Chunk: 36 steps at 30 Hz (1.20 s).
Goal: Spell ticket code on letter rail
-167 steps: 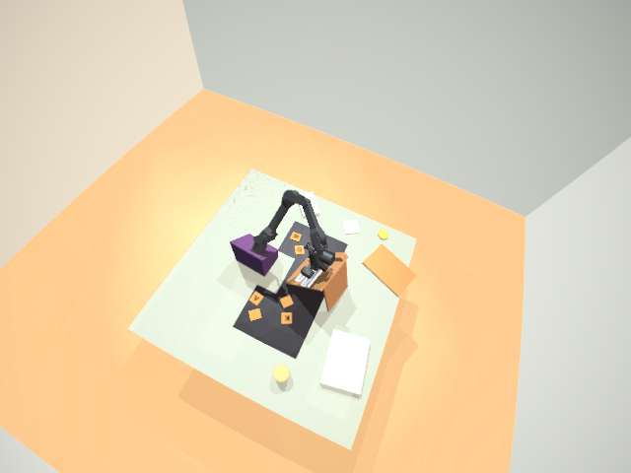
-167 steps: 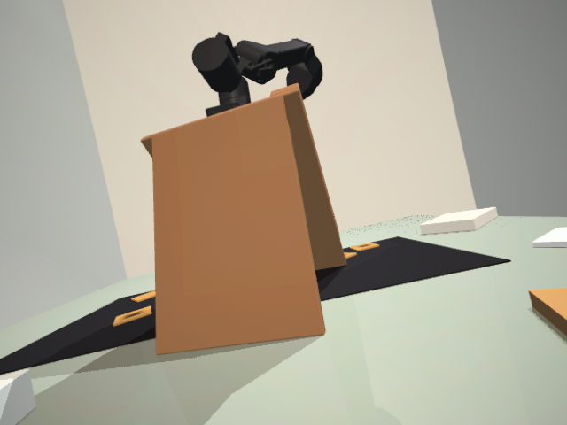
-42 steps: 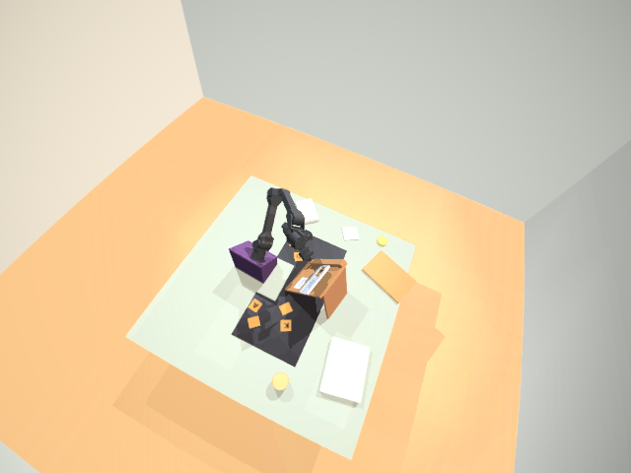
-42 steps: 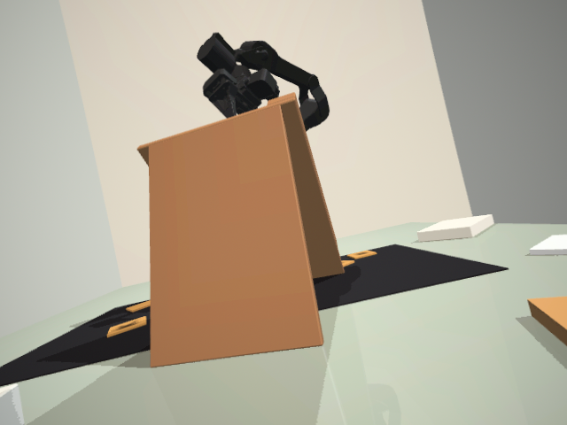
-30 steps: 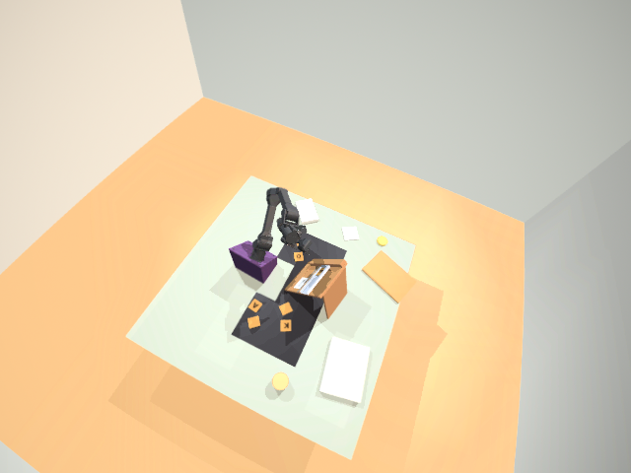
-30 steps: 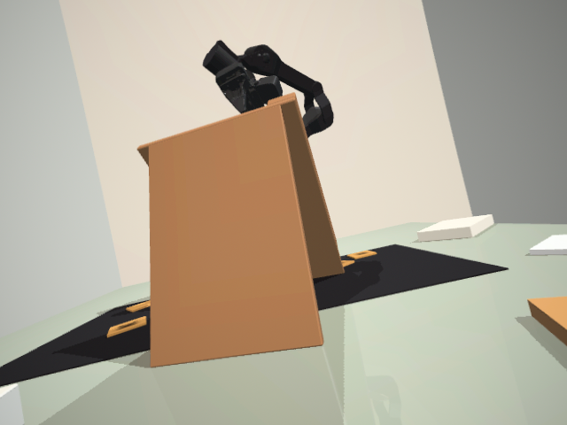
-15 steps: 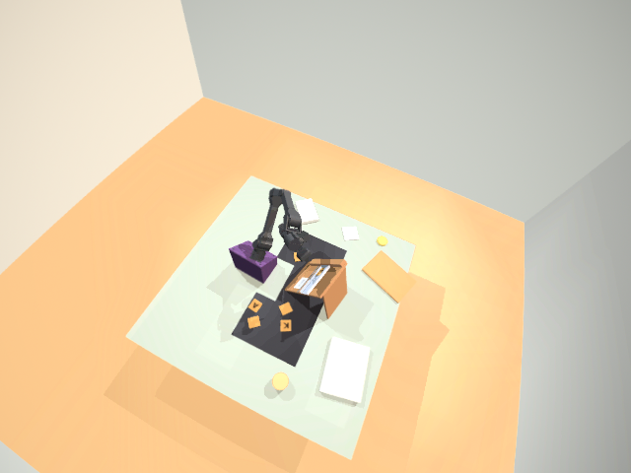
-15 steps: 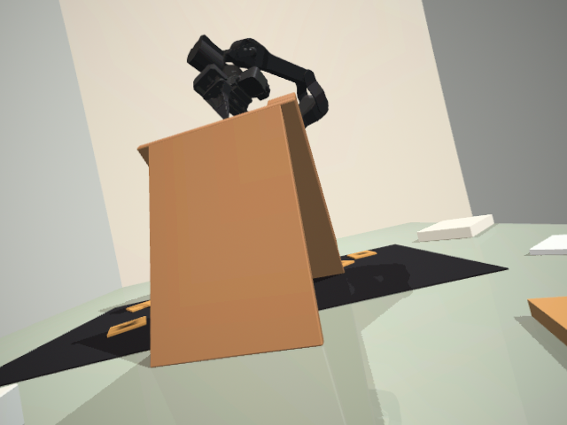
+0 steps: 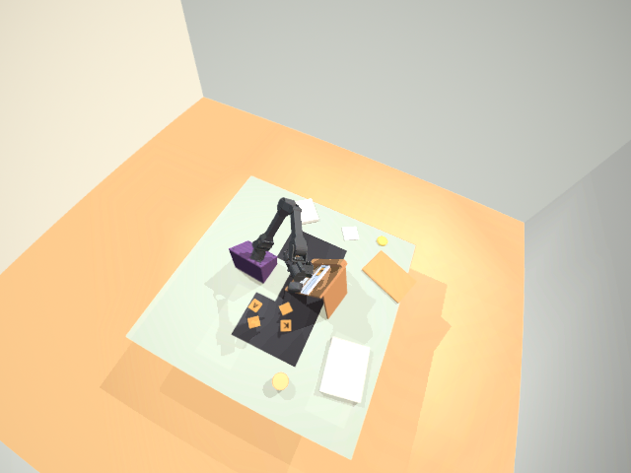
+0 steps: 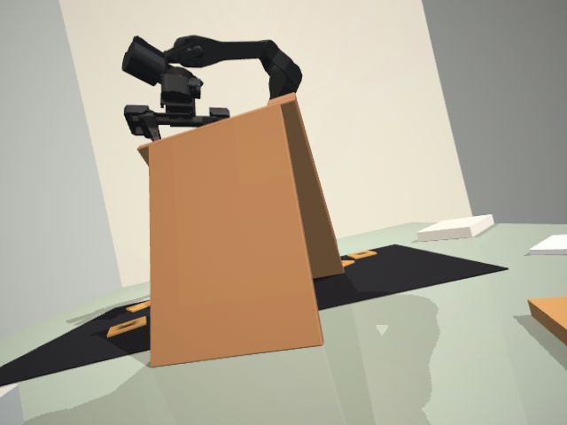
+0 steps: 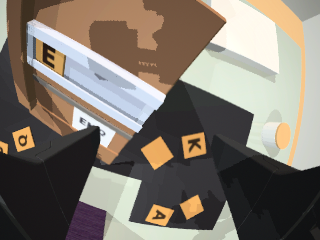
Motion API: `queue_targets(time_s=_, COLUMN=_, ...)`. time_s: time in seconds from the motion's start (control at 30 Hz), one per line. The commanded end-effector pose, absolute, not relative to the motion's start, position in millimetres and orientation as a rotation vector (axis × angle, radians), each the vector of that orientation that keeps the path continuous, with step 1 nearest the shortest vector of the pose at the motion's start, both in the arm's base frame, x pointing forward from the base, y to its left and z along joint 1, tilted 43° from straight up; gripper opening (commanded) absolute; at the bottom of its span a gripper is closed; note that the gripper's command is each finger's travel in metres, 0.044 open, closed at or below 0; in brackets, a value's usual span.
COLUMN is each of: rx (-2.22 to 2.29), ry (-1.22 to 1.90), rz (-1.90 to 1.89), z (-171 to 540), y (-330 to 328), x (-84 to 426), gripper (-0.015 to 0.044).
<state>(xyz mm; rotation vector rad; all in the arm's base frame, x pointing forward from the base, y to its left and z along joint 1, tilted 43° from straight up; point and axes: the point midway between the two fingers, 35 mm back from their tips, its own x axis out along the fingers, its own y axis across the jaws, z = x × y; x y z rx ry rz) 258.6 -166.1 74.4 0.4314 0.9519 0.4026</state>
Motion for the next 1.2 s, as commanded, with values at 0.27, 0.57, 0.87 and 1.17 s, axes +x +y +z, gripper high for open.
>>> queue_targets(time_s=0.27, rx=1.079, ry=1.291, rz=0.017, z=-71.9, y=-185.2, x=289.0, gripper=0.034)
queue_targets(time_s=0.57, rx=1.476, ry=1.525, rz=-0.303, z=-180.0, y=-144.3, x=295.2, gripper=0.034)
queue_targets(time_s=0.87, rx=1.526, ry=1.56, rz=-0.361, z=-200.1, y=-138.9, x=290.4, gripper=0.034)
queue_targets(time_s=1.17, rx=1.527, ry=1.56, rz=-0.361, z=-207.4, y=-132.9, x=292.3, gripper=0.034)
